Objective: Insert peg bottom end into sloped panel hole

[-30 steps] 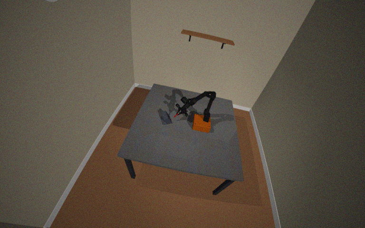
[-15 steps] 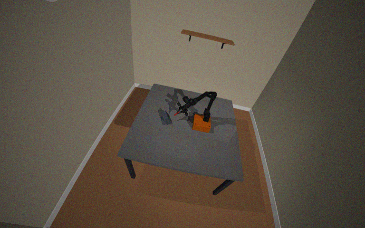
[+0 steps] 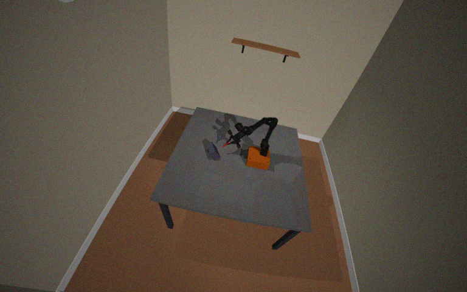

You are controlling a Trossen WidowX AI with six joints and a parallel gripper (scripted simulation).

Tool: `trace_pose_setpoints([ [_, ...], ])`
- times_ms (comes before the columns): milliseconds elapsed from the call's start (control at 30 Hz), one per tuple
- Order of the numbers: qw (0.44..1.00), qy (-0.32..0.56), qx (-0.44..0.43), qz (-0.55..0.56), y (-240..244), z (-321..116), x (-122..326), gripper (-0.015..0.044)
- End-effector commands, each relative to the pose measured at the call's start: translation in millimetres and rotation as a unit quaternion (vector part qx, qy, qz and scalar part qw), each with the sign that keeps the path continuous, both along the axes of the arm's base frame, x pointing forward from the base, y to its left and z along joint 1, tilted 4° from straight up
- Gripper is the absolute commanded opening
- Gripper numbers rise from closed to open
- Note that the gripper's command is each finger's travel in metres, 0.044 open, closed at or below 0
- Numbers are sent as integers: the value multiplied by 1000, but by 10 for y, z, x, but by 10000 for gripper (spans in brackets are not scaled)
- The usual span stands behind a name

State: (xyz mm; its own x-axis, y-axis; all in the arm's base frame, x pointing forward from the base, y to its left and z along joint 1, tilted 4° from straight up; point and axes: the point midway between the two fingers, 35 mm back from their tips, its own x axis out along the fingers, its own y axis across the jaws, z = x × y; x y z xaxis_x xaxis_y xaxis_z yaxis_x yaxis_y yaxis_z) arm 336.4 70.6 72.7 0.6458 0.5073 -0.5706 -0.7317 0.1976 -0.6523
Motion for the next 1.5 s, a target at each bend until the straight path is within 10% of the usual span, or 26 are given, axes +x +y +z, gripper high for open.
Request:
trace_pose_setpoints([
  [0, 1000, 1, 5, -3, 11, -28, 22, 0],
  [1467, 999, -24, 29, -19, 130, -215, 317, 0],
])
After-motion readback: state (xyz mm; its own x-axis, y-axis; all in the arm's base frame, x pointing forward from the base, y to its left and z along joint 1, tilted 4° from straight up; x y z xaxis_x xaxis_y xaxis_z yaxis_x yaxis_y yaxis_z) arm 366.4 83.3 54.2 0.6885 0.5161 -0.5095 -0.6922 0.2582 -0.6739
